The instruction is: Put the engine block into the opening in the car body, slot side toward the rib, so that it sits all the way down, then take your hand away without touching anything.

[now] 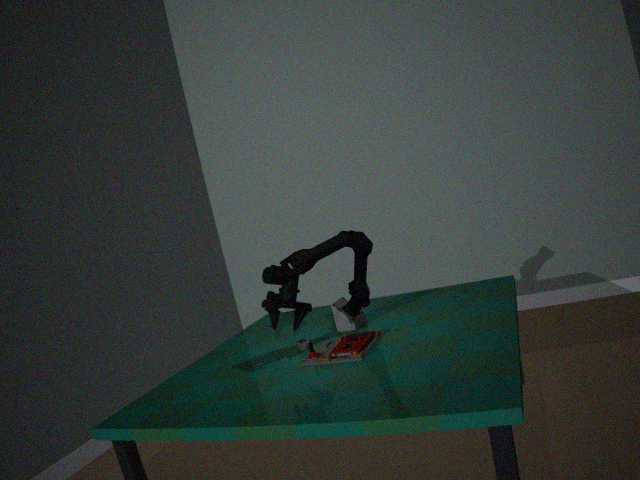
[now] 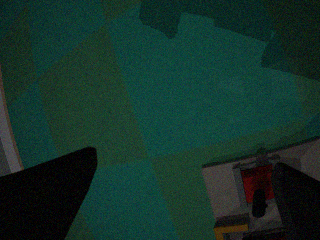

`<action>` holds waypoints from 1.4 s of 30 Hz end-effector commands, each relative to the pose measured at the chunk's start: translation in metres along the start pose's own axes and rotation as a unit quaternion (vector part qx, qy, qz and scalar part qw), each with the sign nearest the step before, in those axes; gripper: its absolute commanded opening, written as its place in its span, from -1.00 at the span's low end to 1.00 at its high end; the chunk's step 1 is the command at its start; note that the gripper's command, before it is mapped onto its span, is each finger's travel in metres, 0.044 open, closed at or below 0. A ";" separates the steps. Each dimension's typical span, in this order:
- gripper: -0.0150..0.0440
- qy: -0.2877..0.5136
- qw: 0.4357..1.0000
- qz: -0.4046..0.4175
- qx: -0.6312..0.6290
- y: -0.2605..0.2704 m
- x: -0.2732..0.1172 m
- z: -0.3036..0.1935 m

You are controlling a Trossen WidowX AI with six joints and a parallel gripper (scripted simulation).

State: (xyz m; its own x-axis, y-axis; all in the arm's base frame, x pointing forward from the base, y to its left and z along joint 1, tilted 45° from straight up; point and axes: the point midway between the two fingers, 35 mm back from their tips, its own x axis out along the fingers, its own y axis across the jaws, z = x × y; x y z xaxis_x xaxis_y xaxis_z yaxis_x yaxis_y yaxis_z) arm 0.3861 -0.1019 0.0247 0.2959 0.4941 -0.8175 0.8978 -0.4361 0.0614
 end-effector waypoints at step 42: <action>1.00 0.026 0.968 -0.188 0.164 -0.146 0.057 0.083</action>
State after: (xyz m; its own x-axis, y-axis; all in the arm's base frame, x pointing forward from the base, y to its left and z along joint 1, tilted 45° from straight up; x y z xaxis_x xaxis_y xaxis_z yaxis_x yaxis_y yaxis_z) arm 0.2457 -0.0771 -0.0740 -0.0061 0.6933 -0.7206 0.7999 -0.4290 -0.4196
